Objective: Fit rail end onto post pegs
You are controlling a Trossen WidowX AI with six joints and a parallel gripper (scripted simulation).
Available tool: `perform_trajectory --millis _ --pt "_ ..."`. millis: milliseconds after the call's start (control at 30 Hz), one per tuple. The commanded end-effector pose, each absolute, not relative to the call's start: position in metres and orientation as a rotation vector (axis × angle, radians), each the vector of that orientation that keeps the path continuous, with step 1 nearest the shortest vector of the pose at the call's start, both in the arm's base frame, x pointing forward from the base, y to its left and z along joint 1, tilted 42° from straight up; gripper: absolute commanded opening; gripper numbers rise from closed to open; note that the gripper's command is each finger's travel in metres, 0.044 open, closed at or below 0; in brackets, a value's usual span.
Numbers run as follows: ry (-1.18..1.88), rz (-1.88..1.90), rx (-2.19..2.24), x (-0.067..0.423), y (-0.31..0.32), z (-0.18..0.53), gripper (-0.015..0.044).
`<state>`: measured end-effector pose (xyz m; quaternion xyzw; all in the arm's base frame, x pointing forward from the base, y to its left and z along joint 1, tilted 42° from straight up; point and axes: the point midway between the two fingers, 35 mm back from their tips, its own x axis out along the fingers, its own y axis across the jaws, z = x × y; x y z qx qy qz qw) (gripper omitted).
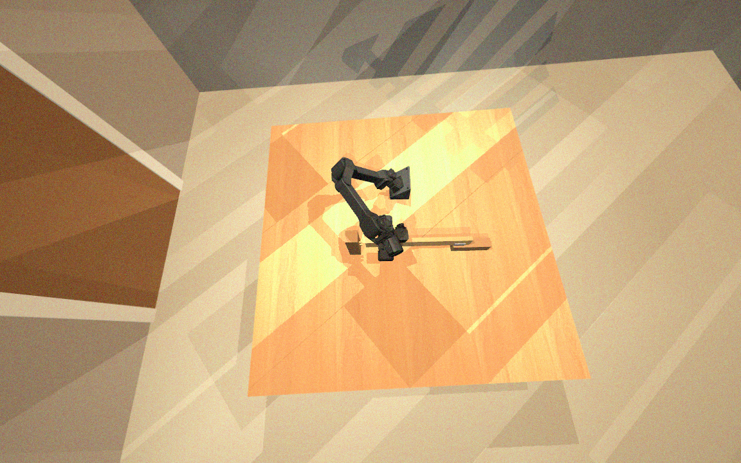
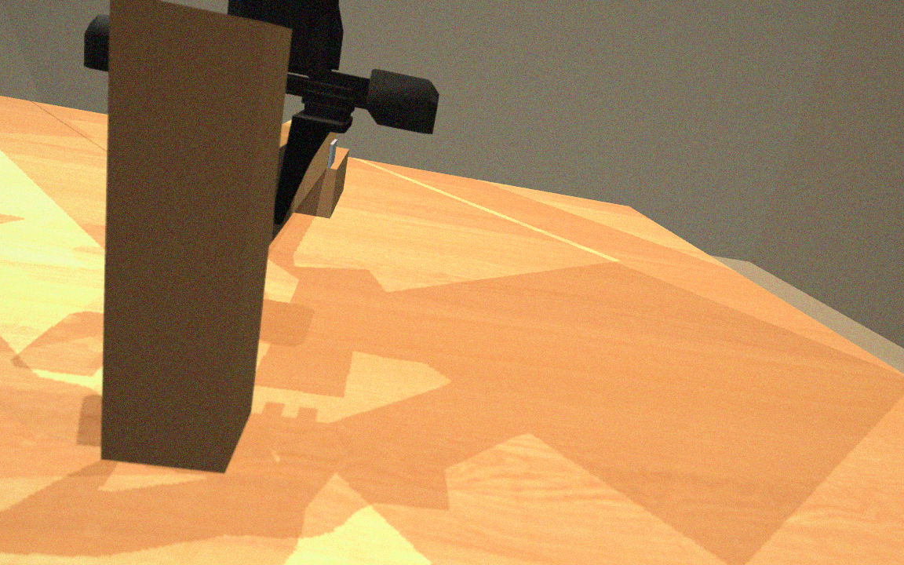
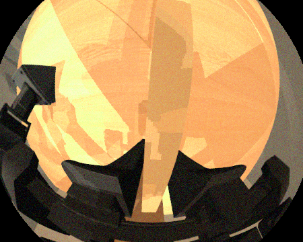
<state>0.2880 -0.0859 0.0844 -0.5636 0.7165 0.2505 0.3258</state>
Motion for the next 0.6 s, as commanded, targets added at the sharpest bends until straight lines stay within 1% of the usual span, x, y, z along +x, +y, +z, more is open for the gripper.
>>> perform_trajectory --millis 0,567 --pt "1.877 0.657 -1.483 0.2881 -0.0869 0.0871 0.0" --pt "1.877 0.657 -1.483 0.2872 -0.0905 0.0909 0.0"
